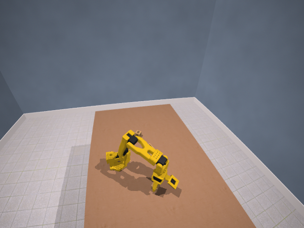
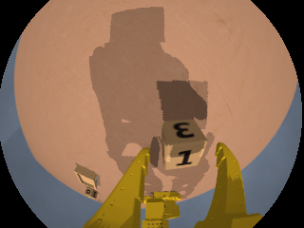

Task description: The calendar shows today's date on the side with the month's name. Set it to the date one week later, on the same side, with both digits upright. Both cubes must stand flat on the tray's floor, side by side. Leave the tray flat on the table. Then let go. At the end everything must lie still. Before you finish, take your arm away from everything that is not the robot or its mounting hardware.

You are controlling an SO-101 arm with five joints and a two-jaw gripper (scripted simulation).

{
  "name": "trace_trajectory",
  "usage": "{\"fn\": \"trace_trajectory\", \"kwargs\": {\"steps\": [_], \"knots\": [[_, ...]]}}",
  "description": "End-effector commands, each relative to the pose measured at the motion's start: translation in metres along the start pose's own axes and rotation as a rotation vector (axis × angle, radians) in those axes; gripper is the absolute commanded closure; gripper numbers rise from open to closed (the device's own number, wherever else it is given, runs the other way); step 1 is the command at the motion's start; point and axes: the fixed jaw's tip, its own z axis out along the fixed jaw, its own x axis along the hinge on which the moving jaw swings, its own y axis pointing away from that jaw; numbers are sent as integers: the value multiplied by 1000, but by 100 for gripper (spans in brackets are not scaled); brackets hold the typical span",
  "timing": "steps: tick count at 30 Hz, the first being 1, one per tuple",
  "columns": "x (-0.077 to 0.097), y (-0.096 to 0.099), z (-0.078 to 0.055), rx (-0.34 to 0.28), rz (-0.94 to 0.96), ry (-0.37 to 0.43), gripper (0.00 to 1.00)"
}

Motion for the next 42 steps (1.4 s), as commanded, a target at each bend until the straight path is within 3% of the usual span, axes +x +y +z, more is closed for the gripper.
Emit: {"fn": "trace_trajectory", "kwargs": {"steps": [1, 23, 42], "knots": [[-4, -2, -1, 1, 15, -32, 65], [-3, -2, 4, 1, 15, -32, 66], [-3, -8, 4, 2, 15, -32, 76]]}}
